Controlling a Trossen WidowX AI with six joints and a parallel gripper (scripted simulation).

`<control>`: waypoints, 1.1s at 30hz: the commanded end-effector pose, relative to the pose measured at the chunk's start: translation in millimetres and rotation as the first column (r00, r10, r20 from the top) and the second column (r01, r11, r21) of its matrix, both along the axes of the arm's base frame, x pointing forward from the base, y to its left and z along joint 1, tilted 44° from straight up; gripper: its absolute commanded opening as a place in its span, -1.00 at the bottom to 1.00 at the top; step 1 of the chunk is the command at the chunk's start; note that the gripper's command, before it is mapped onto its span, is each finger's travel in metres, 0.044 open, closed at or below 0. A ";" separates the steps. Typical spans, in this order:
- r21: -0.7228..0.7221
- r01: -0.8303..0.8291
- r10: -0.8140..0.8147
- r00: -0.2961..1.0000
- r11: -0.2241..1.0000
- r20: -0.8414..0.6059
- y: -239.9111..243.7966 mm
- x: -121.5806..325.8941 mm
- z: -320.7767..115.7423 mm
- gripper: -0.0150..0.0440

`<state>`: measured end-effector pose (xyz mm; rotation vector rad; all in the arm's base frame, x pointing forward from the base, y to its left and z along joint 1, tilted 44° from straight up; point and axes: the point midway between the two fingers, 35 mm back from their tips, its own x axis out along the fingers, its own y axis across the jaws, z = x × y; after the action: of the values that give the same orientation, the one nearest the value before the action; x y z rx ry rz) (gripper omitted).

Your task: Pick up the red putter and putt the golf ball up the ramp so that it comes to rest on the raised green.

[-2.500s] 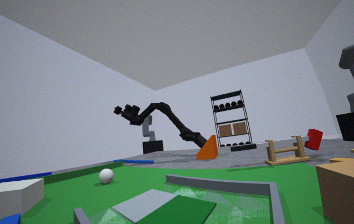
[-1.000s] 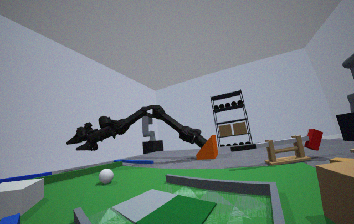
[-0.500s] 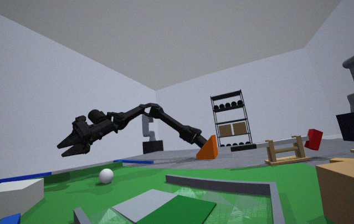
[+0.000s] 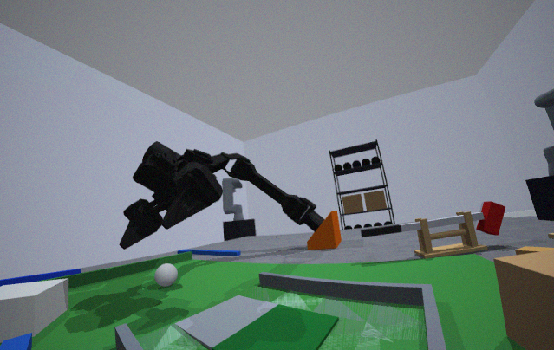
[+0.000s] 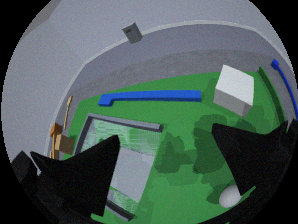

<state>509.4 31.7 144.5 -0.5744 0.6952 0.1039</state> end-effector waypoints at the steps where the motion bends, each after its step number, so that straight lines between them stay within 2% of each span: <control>1: -0.075 -0.145 0.129 0.974 0.987 -0.186 49.4 -27.7 -49.3 1.00; 7: -0.146 -0.358 0.271 0.868 0.922 -0.416 104.3 -77.1 -102.3 1.00; 13: -0.184 -0.592 0.360 0.676 0.784 -0.643 146.1 -143.4 -148.3 1.00; 19: -0.166 -0.814 0.348 0.410 0.557 -0.843 172.8 -219.8 -186.6 1.00; 24: -0.093 -0.949 0.223 0.165 0.301 -0.961 179.4 -287.6 -208.8 1.00; 25: -0.082 -0.959 0.202 0.140 0.272 -0.969 179.2 -294.7 -210.4 1.00; 33: -0.078 -0.962 0.195 0.131 0.262 -0.972 176.1 -299.8 -208.8 1.00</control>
<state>214.9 211.1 -63.4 -1.7564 1.4228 1.1601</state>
